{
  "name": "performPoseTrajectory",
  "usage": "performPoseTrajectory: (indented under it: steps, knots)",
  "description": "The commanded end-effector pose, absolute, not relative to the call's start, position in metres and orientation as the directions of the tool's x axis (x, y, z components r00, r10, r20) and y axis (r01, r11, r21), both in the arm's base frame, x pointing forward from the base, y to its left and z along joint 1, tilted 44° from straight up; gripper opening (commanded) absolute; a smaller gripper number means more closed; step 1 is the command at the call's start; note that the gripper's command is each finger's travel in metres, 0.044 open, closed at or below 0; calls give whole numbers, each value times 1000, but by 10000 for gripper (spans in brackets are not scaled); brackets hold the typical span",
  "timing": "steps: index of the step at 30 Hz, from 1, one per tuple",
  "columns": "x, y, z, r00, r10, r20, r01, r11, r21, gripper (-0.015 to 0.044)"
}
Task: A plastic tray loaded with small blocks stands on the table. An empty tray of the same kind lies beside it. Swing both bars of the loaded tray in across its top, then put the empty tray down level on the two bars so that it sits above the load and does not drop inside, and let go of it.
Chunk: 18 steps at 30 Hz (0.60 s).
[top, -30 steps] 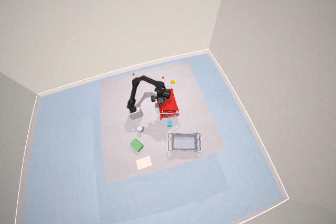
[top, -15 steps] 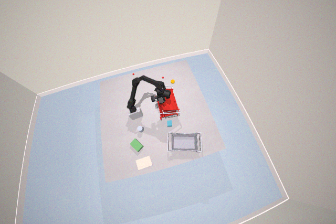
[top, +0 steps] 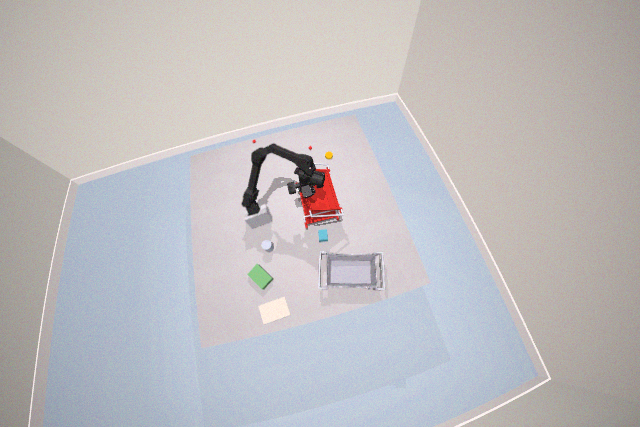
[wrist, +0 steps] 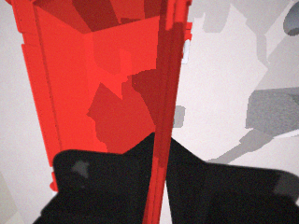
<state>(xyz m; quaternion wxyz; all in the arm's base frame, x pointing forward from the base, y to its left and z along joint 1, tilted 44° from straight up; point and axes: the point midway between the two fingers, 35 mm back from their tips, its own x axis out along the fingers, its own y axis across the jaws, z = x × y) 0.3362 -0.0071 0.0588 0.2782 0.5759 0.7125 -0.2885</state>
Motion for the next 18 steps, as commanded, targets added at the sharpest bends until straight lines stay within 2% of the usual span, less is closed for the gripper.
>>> performPoseTrajectory:
  steps: [1, 18]
  knots:
    - [340, -14, 60, -159, 662, -733, 986, 149, -79, 0]
    - [340, -12, 58, -159, 662, -733, 986, 149, -78, 0]
